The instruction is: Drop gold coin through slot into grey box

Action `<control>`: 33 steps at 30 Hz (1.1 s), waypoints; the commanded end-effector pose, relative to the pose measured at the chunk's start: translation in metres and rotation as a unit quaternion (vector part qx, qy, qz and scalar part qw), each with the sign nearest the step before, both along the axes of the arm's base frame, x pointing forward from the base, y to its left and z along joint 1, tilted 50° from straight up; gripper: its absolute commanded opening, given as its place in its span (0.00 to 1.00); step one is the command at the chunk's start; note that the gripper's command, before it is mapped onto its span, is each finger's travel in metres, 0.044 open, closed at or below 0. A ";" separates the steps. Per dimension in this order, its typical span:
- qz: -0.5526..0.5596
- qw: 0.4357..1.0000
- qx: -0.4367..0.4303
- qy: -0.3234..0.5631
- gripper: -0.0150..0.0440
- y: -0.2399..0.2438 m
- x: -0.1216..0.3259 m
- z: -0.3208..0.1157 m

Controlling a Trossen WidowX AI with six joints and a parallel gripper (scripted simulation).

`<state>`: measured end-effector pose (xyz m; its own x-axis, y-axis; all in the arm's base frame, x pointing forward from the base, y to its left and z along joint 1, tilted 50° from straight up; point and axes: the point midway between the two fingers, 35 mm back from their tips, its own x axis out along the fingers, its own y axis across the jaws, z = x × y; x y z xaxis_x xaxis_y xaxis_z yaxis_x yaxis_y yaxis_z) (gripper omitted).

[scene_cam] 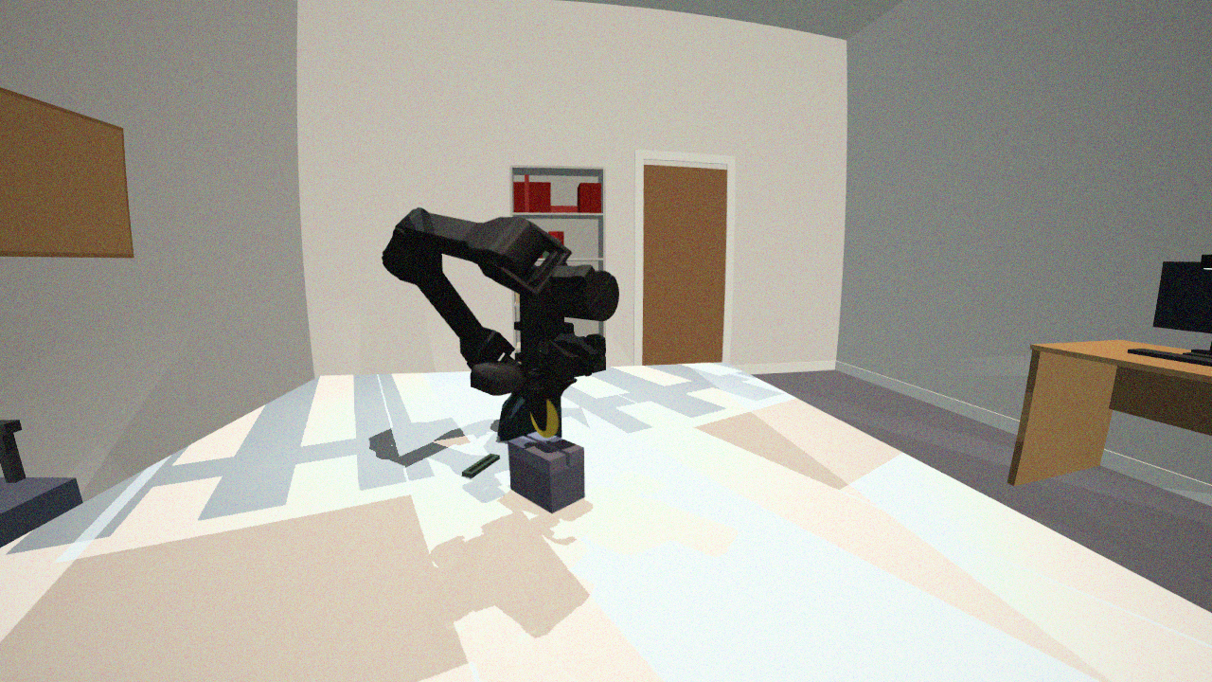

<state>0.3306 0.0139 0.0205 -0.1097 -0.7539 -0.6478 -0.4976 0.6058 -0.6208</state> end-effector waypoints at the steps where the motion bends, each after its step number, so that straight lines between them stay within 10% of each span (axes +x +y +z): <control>1: 0.003 1.000 -0.002 0.004 0.25 -0.002 -0.001 -0.002; 14: 0.003 1.000 -0.002 0.004 0.25 -0.008 -0.002 -0.006; 20: 0.000 1.000 0.000 0.000 0.52 -0.006 -0.001 -0.005; 29: 0.000 1.000 0.000 0.000 0.53 -0.006 -0.001 -0.005; 33: 0.000 1.000 0.000 0.000 0.70 0.002 0.000 0.002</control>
